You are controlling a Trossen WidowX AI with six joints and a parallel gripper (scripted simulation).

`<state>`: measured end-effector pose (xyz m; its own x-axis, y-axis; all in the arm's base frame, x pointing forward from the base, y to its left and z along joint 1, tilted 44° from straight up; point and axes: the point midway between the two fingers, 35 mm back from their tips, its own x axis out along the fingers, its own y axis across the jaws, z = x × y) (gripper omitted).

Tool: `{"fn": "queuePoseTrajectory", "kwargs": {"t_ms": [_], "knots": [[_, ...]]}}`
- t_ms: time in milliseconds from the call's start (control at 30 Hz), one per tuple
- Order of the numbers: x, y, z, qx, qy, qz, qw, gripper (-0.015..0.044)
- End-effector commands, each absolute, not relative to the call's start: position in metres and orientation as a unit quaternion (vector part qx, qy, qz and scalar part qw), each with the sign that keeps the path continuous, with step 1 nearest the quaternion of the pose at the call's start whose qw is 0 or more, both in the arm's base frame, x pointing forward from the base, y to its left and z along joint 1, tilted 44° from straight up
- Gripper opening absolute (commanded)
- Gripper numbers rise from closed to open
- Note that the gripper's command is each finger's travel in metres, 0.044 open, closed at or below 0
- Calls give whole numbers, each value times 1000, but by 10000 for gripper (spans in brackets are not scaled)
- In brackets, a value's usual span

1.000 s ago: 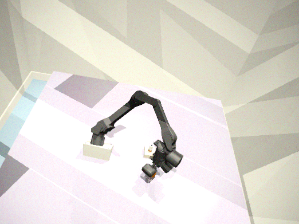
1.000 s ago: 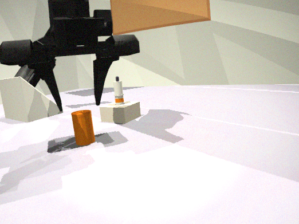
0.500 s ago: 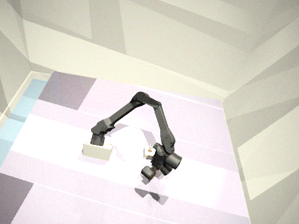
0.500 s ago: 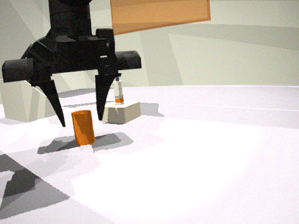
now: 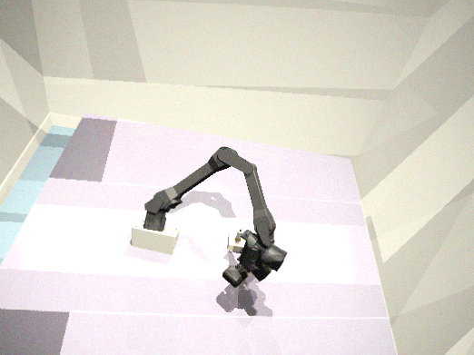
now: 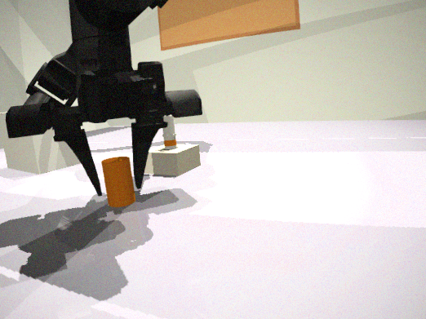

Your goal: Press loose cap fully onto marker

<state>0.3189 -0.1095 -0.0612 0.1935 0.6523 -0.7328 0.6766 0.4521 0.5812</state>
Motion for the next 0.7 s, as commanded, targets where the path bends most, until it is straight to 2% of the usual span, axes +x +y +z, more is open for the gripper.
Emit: {"fn": "queuePoseTrajectory", "kwargs": {"t_ms": [0,233,333,367,667], "knots": [[320,-108,-62,525,635,-10,567,134],[319,-108,-62,525,635,-10,567,87],[319,-111,-59,525,635,-10,567,9],[318,-114,-57,525,635,-10,567,0],[313,-133,-36,524,635,-11,567,0]]}}
